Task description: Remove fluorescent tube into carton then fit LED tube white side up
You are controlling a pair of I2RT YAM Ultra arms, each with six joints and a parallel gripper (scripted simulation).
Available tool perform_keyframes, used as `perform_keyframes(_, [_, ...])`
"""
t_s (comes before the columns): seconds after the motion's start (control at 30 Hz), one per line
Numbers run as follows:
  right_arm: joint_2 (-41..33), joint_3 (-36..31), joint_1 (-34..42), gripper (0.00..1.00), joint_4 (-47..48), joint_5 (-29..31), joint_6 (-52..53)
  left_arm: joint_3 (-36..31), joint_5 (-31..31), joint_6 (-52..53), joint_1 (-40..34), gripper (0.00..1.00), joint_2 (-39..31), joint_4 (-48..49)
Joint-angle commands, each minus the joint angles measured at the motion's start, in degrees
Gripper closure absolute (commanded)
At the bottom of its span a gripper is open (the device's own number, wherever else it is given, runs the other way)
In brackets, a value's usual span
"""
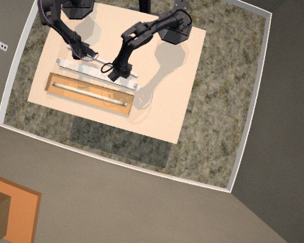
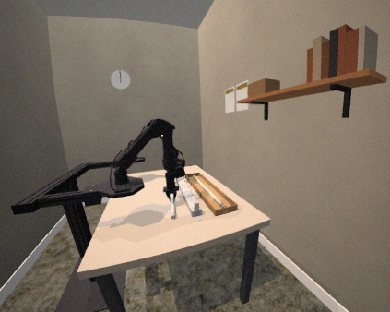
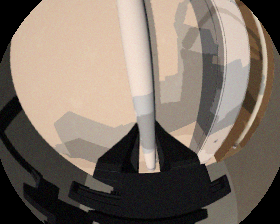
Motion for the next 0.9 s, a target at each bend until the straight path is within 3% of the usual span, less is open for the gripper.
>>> perform_keyframes(0.0, [-1.7,1.5,0.5,0.89,1.0,-0.8,0.1,0.9,0.9,0.3,-0.4,0.89,-1.1,-0.3])
perform_keyframes(0.57, [-2.3,-1.2,0.7,0.89,-1.1,-0.8,0.6,-0.4,0.9,0.2,-0.6,0.89,-2.1,-1.1])
perform_keyframes(0.87, [-2.4,1.2,-0.4,0.89,-1.5,-0.8,-0.5,-0.6,0.8,0.1,-0.6,0.89,-2.5,-0.9])
